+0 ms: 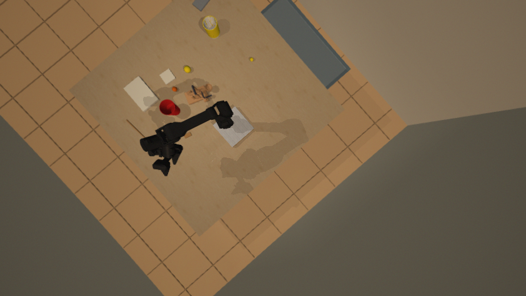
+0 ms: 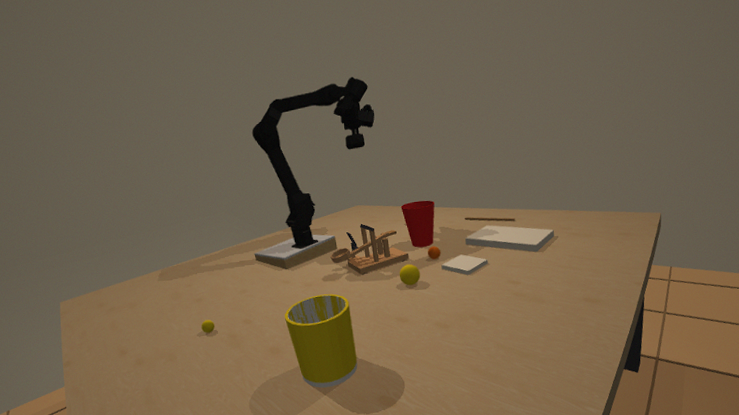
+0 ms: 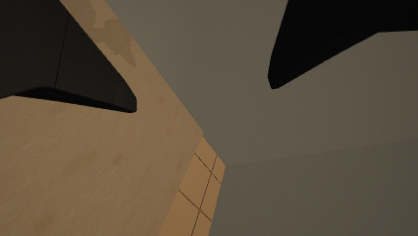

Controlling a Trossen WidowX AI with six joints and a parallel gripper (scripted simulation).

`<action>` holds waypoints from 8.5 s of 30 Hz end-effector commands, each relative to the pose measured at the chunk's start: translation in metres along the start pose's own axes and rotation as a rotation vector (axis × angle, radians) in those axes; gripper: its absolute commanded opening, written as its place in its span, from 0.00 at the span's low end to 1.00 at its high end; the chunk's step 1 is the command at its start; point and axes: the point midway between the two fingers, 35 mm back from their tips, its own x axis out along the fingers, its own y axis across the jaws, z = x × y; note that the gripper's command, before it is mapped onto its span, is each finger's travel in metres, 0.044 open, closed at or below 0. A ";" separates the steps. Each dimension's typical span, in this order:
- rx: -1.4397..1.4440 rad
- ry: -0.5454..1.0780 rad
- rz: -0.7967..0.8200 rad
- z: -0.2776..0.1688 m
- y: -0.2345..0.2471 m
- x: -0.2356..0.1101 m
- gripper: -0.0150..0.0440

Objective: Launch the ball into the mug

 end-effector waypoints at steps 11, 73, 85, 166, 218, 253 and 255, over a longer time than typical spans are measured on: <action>-0.207 -0.229 -0.339 0.099 -0.107 -0.042 1.00; -0.486 0.316 -1.016 0.074 -0.438 -0.227 1.00; -0.485 0.316 -1.016 0.074 -0.455 -0.217 1.00; 0.342 -0.152 -1.062 -0.069 -0.507 -0.374 0.25; 0.344 -0.157 -1.061 -0.066 -0.495 -0.386 1.00; 0.345 -0.153 -1.062 -0.071 -0.514 -0.370 1.00; 0.345 -0.153 -1.062 -0.071 -0.517 -0.369 1.00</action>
